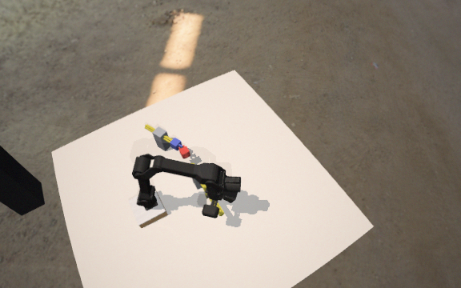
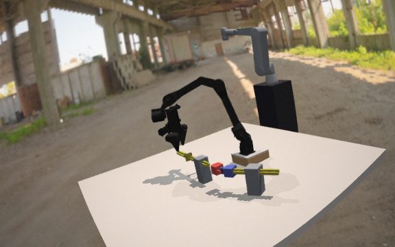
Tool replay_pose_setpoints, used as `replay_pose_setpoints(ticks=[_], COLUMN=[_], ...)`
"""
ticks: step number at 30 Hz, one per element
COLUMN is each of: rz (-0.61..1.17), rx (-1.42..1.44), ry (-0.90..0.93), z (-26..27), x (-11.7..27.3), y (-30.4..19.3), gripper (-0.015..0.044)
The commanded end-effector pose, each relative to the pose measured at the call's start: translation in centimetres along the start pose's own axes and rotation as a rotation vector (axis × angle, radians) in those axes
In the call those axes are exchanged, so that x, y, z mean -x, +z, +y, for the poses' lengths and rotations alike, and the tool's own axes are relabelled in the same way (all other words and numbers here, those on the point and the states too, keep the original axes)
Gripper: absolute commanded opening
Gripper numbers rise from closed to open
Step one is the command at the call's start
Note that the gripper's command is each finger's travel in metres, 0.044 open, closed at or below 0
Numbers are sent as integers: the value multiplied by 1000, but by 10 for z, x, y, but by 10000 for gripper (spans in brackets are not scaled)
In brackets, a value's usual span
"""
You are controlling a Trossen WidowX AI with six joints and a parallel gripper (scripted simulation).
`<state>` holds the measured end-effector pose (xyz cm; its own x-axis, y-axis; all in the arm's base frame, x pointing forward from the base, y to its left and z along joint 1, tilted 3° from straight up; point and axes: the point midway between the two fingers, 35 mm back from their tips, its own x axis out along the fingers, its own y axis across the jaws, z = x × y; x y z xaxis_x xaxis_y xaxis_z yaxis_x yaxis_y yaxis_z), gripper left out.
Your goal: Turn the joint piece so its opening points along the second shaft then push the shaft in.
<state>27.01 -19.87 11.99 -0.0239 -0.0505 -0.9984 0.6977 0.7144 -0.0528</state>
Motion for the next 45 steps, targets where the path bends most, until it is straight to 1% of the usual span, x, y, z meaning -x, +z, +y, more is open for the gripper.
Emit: replay_pose_setpoints(ticks=[1, 21, 27, 45], rz=[0, 0, 0, 0], rx=[-127, -798, -804, -804], ry=[0, 6, 6, 5], z=[-1, -3, -3, -2], x=[-6, -37, -38, -66], y=[0, -2, -2, -2], gripper=[440, 440, 440, 440])
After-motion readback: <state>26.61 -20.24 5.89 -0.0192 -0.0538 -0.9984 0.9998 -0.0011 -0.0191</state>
